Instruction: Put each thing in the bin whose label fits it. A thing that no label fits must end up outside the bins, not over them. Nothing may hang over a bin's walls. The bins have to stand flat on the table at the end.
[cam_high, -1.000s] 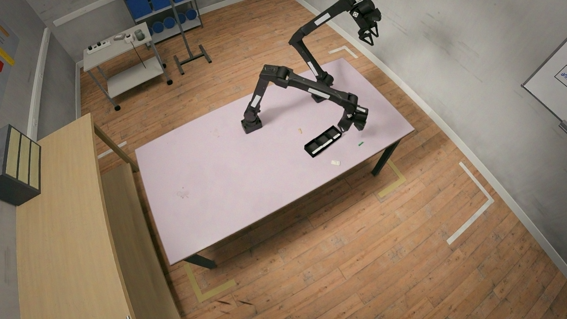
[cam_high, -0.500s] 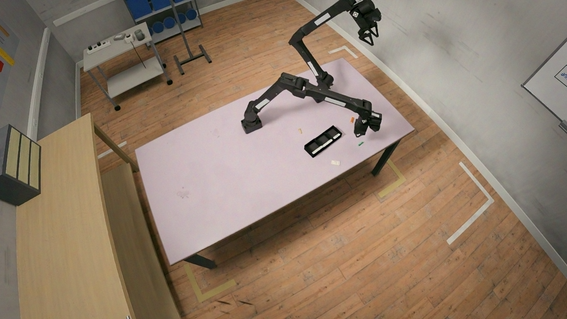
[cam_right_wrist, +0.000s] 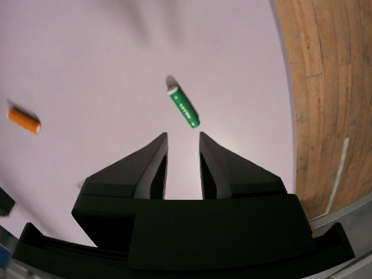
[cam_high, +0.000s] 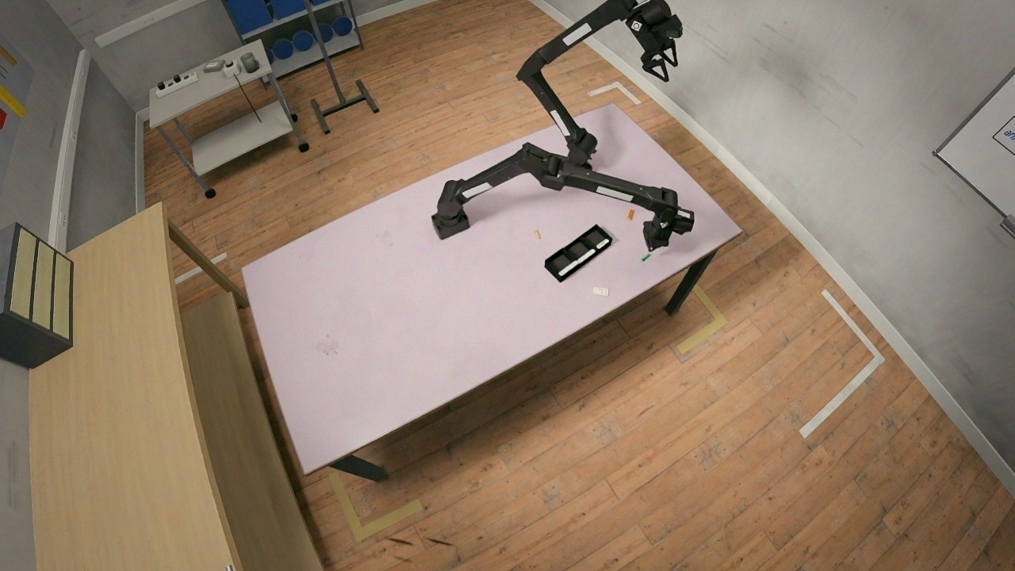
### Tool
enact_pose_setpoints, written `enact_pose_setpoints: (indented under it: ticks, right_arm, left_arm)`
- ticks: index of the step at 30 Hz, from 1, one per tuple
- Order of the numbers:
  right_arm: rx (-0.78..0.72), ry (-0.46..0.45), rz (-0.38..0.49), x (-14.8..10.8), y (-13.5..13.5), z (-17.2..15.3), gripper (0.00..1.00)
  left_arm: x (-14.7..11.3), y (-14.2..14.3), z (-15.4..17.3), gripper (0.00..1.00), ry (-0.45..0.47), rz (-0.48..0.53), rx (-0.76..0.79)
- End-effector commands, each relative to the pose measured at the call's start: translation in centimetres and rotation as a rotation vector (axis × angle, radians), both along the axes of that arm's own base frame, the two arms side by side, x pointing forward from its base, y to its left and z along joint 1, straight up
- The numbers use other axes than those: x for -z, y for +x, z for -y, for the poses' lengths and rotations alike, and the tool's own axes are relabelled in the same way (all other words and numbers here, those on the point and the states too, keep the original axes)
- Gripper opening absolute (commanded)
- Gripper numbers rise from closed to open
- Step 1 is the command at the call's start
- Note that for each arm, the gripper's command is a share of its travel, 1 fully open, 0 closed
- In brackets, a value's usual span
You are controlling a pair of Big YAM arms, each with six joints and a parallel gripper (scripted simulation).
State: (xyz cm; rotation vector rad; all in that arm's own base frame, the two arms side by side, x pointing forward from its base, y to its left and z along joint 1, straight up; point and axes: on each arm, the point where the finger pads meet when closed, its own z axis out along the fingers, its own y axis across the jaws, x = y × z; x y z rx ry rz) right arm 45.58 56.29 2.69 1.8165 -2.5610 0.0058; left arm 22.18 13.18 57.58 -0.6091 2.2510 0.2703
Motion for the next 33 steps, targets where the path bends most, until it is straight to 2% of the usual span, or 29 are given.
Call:
enact_pose_setpoints:
  ticks: [1, 2, 3, 4, 5, 6, 7, 8, 11, 12, 13, 14, 15, 16, 19, 20, 22, 24, 26, 28, 29, 33]
  right_arm:
    - [-0.132, 0.025, 0.022, -4.0, 1.3, -1.1, 0.23]
    - [-0.132, 0.025, 0.022, -4.0, 1.3, -1.1, 0.23]
    - [-0.196, 0.023, 0.025, -6.7, 1.4, -1.2, 0.23]
    - [-0.218, 0.022, 0.026, -6.7, 1.5, -1.2, 0.23]
    - [-0.245, 0.012, 0.015, -4.4, 0.9, -0.4, 0.23]
    - [-0.271, 0.013, 0.017, -4.4, 0.9, -0.4, 0.23]
    - [-0.298, 0.008, 0.007, -1.2, 0.7, -0.1, 0.23]
    - [-0.324, 0.007, 0.005, -0.4, 0.7, 0.0, 0.23]
    - [-0.403, 0.012, 0.008, -0.3, 0.7, 0.2, 0.23]
    - [-0.428, 0.005, -0.003, -0.6, 0.5, 0.6, 0.23]
    - [-0.457, 0.022, 0.021, -2.6, 1.5, -0.5, 0.23]
    - [-0.484, 0.022, 0.020, -2.6, 1.6, -0.5, 0.23]
    - [-0.502, 0.042, 0.048, -5.5, 1.8, -0.7, 0.23]
    - [-0.523, 0.049, 0.058, -5.9, 1.8, -0.7, 0.23]
    - [-0.531, 0.049, 0.057, -5.6, 1.8, -0.7, 0.23]
    - [-0.531, 0.025, 0.024, -2.7, 1.7, -0.5, 0.23]
    - [-0.531, 0.025, 0.024, -2.7, 1.7, -0.5, 0.23]
    - [-0.531, -0.007, -0.019, -0.9, 0.6, 0.9, 0.23]
    - [-0.531, 0.012, 0.009, -3.1, 0.8, 0.8, 0.23]
    - [-0.531, 0.017, 0.015, -3.2, 0.9, 0.7, 0.23]
    - [-0.531, 0.041, 0.050, -4.8, 1.7, -0.2, 0.23]
    - [-0.531, 0.034, 0.040, -4.0, 1.9, -0.3, 0.23]
  left_arm:
    - [-2.7, -1.1, 1.1, 1.00, 0.029, 0.055, 0.006]
    - [-2.7, -1.1, 1.1, 1.00, 0.029, 0.055, 0.006]
    - [-2.7, -1.1, 1.1, 1.00, 0.029, 0.055, 0.006]
    - [-2.7, -1.1, 1.1, 1.00, 0.029, 0.055, 0.006]
    - [-2.7, -1.1, 1.1, 1.00, 0.029, 0.055, 0.006]
    - [-2.7, -1.1, 1.1, 1.00, 0.029, 0.055, 0.006]
    - [-2.7, -1.1, 1.1, 1.00, 0.029, 0.055, 0.006]
    - [-2.7, -1.1, 1.1, 1.00, 0.029, 0.055, 0.006]
    - [-2.7, -1.1, 1.1, 1.00, 0.029, 0.055, 0.006]
    - [-2.7, -1.1, 1.1, 1.00, 0.029, 0.055, 0.006]
    - [-2.7, -1.1, 1.1, 1.00, 0.029, 0.055, 0.006]
    - [-2.7, -1.1, 1.1, 1.00, 0.029, 0.055, 0.006]
    - [-2.7, -1.1, 1.1, 1.00, 0.029, 0.055, 0.006]
    - [-2.7, -1.1, 1.1, 1.00, 0.029, 0.055, 0.006]
    - [-2.7, -1.1, 1.1, 1.00, 0.029, 0.055, 0.006]
    - [-2.7, -1.1, 1.1, 1.00, 0.029, 0.055, 0.006]
    - [-2.7, -1.1, 1.1, 1.00, 0.029, 0.055, 0.006]
    - [-2.7, -1.1, 1.1, 1.00, 0.029, 0.055, 0.006]
    - [-2.7, -1.1, 1.1, 1.00, 0.029, 0.055, 0.006]
    - [-2.7, -1.1, 1.1, 1.00, 0.029, 0.055, 0.006]
    - [-2.7, -1.1, 1.1, 1.00, 0.029, 0.055, 0.006]
    - [-2.7, -1.1, 1.1, 1.00, 0.029, 0.055, 0.006]
